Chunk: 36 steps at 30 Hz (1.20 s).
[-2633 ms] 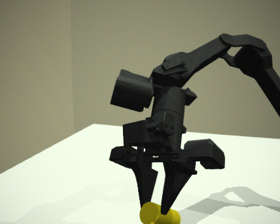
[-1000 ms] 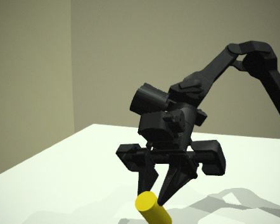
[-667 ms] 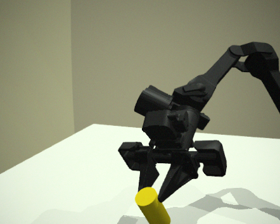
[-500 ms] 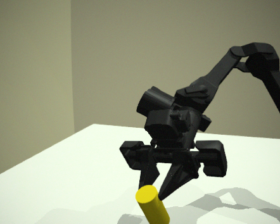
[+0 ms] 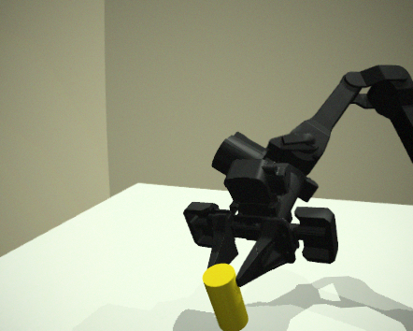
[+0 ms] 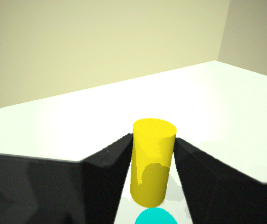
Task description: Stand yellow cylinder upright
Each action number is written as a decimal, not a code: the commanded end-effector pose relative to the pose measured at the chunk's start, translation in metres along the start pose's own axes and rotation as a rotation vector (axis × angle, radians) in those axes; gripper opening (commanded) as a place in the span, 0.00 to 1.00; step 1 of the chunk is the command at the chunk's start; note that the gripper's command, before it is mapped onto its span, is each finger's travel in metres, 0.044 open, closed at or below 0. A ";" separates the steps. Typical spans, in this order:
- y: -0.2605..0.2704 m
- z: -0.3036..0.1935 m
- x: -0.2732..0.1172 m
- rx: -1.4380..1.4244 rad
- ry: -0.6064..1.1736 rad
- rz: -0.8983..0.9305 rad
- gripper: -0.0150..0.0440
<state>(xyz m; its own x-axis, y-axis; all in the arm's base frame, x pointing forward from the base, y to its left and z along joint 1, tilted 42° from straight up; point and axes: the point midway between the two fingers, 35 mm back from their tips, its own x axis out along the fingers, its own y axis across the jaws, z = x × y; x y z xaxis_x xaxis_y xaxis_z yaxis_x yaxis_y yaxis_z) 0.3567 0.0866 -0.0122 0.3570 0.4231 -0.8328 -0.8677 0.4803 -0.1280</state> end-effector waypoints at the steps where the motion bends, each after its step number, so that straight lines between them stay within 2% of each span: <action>1: 0.003 0.001 -0.003 -0.016 -0.031 -0.002 0.43; 36: 0.009 0.004 -0.028 -0.141 -0.241 -0.080 0.43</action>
<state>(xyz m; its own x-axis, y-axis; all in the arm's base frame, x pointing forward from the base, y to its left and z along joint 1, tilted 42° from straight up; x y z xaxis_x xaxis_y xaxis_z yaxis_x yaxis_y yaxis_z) 0.3425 0.0805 0.0113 0.4838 0.5567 -0.6753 -0.8649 0.4221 -0.2716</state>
